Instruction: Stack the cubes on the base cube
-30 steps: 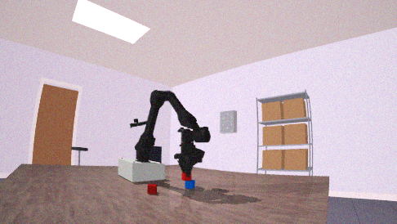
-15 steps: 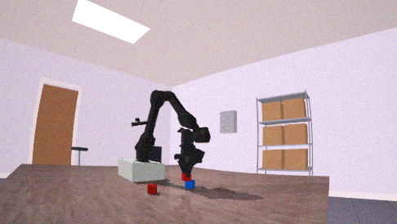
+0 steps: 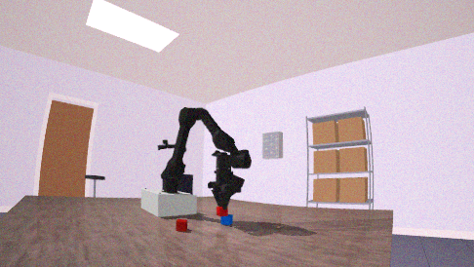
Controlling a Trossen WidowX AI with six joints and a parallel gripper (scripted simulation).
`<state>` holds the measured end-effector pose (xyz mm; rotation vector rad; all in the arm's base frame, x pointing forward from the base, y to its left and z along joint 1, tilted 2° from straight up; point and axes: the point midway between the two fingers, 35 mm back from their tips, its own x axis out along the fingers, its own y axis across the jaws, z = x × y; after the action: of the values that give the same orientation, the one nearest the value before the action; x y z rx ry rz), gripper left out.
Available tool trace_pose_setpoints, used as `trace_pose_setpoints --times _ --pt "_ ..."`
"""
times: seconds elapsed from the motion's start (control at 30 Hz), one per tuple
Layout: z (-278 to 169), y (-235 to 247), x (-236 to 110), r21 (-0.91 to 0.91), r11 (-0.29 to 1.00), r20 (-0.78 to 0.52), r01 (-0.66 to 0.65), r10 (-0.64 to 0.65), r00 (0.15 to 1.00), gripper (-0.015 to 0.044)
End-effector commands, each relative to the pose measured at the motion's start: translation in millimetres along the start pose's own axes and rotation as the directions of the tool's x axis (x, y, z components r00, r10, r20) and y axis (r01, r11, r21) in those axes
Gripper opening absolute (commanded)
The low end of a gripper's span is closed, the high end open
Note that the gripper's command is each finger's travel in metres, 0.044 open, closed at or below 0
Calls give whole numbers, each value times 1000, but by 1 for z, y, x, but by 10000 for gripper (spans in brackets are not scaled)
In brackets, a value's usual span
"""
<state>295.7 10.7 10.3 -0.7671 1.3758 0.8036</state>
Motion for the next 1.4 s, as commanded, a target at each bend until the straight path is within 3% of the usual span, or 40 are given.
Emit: trace_pose_setpoints --times 0.0,0.33,0.4,1.13,1.27,1.37 --pt "0 -1 -8 -1 1000 2 3 -3 1000 205" --pt "0 -1 -24 -1 1000 2 4 -4 1000 205" --pt "-4 -4 -23 13 1000 3 6 -6 1000 258" --pt "-168 -53 -66 337 942 -16 15 -10 1000 265" --pt "-170 -54 -60 339 941 -16 15 -10 1000 265" --pt "-170 -55 -29 339 941 -16 15 -10 1000 265"
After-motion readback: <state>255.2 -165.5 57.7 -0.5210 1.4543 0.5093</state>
